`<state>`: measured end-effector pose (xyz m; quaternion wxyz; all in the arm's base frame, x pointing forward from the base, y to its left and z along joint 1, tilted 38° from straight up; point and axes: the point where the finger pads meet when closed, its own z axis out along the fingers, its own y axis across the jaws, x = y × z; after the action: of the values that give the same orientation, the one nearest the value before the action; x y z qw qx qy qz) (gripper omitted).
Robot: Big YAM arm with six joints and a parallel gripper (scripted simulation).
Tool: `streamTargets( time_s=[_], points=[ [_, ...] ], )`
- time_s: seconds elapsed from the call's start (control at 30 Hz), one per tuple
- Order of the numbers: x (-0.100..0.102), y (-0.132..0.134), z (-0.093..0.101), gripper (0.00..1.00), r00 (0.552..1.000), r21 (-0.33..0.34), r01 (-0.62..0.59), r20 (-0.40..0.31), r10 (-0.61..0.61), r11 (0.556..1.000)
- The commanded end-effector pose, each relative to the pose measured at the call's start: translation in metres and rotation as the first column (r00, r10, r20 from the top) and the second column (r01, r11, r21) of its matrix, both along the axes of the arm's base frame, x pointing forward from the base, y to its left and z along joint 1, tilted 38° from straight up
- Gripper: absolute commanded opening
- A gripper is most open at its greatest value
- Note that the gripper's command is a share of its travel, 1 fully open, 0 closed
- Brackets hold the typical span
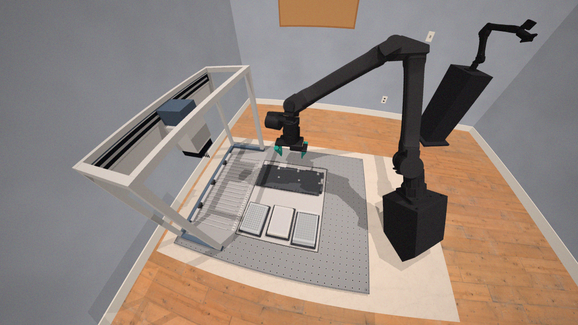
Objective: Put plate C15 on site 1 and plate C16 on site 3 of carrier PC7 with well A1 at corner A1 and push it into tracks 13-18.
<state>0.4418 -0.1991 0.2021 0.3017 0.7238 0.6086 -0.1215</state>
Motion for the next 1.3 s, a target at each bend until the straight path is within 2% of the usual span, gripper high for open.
streamTargets(
  time_s=[0.0,0.1,0.13,0.23,0.37,0.5,0.6,0.7,0.73,0.77,0.8,0.83,0.87,0.9,1.07,1.17,1.23,1.27],
  points=[
    [0.017,0.028,-0.010,1.00,0.999,0.006,-0.001,0.036,0.001,1.000],
    [0.020,0.034,-0.012,1.00,0.999,0.005,-0.001,0.040,0.001,1.000],
    [0.033,0.038,0.003,1.00,0.997,0.000,-0.001,0.080,0.001,1.000],
    [0.024,0.056,-0.028,1.00,0.999,0.006,-0.002,0.036,0.001,1.000],
    [0.037,0.078,-0.035,1.00,0.999,0.006,-0.002,0.054,0.002,1.000],
    [0.043,0.101,-0.050,1.00,0.999,0.007,-0.003,0.054,0.003,1.000],
    [0.055,0.118,-0.052,1.00,0.997,0.008,-0.004,0.073,0.003,1.000],
    [0.056,0.123,-0.056,1.00,0.998,0.009,-0.004,0.070,0.003,1.000],
    [0.057,0.125,-0.051,1.00,0.997,0.010,-0.004,0.083,0.003,1.000],
    [0.047,0.116,-0.056,1.00,0.998,0.009,0.004,0.057,-0.004,1.000],
    [0.053,0.108,-0.039,1.00,0.994,0.012,0.029,0.108,-0.030,1.000],
    [0.049,0.106,-0.048,1.00,0.995,0.012,0.029,0.095,-0.030,1.000],
    [0.044,0.105,-0.067,1.00,0.998,0.011,0.029,0.057,-0.030,1.000],
    [0.041,0.103,-0.079,1.00,0.999,0.011,0.029,0.036,-0.030,1.000],
    [0.048,0.096,-0.085,1.00,0.999,0.008,0.012,0.033,-0.012,1.000],
    [0.045,0.091,-0.096,1.00,1.000,0.008,0.012,0.023,-0.012,1.000],
    [0.045,0.091,-0.096,1.00,1.000,0.008,0.012,0.023,-0.012,1.000],
    [0.065,0.102,-0.082,1.00,0.998,0.007,-0.015,0.063,0.014,1.000]
  ],
)
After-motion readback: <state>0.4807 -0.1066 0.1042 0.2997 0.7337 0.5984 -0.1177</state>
